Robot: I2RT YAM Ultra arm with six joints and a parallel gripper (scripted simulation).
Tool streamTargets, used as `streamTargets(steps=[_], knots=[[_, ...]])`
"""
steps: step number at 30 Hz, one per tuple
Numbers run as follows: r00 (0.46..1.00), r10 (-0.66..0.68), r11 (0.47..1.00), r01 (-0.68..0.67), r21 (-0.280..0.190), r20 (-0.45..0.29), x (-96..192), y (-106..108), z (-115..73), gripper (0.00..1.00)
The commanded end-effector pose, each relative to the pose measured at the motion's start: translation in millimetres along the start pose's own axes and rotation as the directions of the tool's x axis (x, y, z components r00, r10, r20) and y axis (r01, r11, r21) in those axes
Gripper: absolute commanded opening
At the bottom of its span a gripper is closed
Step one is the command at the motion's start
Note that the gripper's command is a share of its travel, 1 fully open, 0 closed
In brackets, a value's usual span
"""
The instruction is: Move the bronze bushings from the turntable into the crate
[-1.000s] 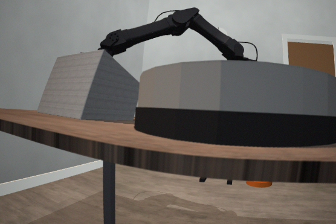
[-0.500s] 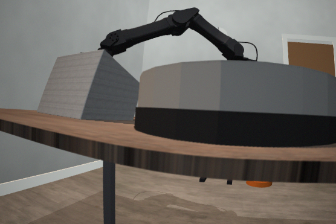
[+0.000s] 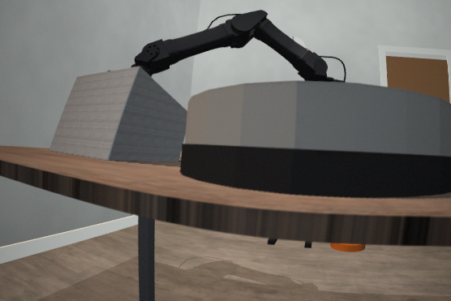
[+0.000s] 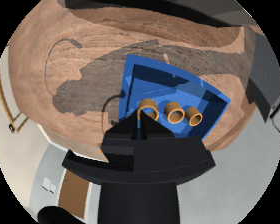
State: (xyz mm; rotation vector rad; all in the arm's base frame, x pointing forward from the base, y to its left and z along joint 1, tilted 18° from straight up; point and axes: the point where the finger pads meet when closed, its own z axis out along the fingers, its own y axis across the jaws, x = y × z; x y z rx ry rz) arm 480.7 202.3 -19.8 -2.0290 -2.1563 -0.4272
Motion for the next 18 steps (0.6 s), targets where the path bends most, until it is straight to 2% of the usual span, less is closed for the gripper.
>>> streamTargets(steps=[1, 14, 18], knots=[[1.0, 0.014, 1.0, -0.015, 0.022, 0.019, -6, -7, 9.2, 0.0], [1.0, 0.013, 1.0, -0.013, 0.018, 0.018, -6, -8, 10.4, 0.0], [1.0, 0.002, 1.0, -0.002, -0.016, 0.008, 0, 3, 1.6, 0.0]])
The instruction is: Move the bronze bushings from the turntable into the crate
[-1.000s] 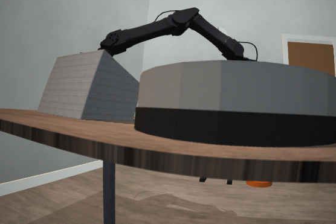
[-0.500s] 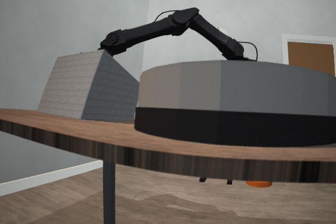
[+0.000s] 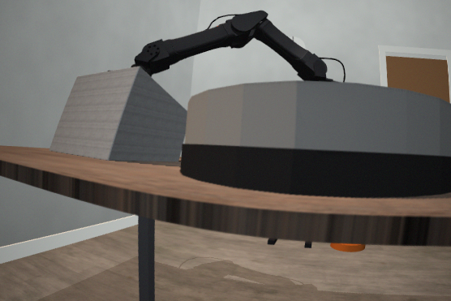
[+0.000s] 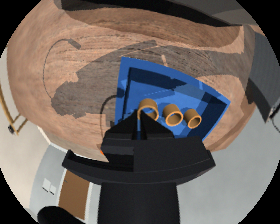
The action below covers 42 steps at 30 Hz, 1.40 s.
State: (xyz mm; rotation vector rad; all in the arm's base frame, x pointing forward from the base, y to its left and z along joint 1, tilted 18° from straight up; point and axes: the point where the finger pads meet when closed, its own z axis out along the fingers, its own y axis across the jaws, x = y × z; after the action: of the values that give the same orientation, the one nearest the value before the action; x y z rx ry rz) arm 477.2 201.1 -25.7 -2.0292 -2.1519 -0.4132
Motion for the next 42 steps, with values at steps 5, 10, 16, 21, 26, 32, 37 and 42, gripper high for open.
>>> streamTargets(steps=[5, 10, 16, 21, 26, 32, 37, 42], knots=[[1.0, 0.002, 1.0, -0.002, -0.011, 0.009, 1.4, 3.1, -3.4, 0.0], [1.0, 0.002, 1.0, -0.002, -0.011, 0.009, 1.4, 3.1, -3.4, 0.0], [1.0, 0.002, 1.0, -0.002, -0.011, 0.009, 1.3, 3.1, -3.4, 0.0], [1.0, 0.002, 1.0, -0.002, -0.011, 0.009, 1.3, 3.1, -3.4, 0.0], [1.0, 0.002, 1.0, -0.002, -0.011, 0.009, 1.3, 3.1, -3.4, 0.0], [1.0, 0.002, 1.0, -0.002, -0.011, 0.009, 1.3, 3.1, -3.4, 0.0], [1.0, 0.002, 1.0, -0.002, -0.012, 0.008, 2.0, 4.4, -2.3, 0.0], [1.0, 0.001, 1.0, -0.001, -0.012, 0.008, 3.1, 5.4, -0.8, 0.0]])
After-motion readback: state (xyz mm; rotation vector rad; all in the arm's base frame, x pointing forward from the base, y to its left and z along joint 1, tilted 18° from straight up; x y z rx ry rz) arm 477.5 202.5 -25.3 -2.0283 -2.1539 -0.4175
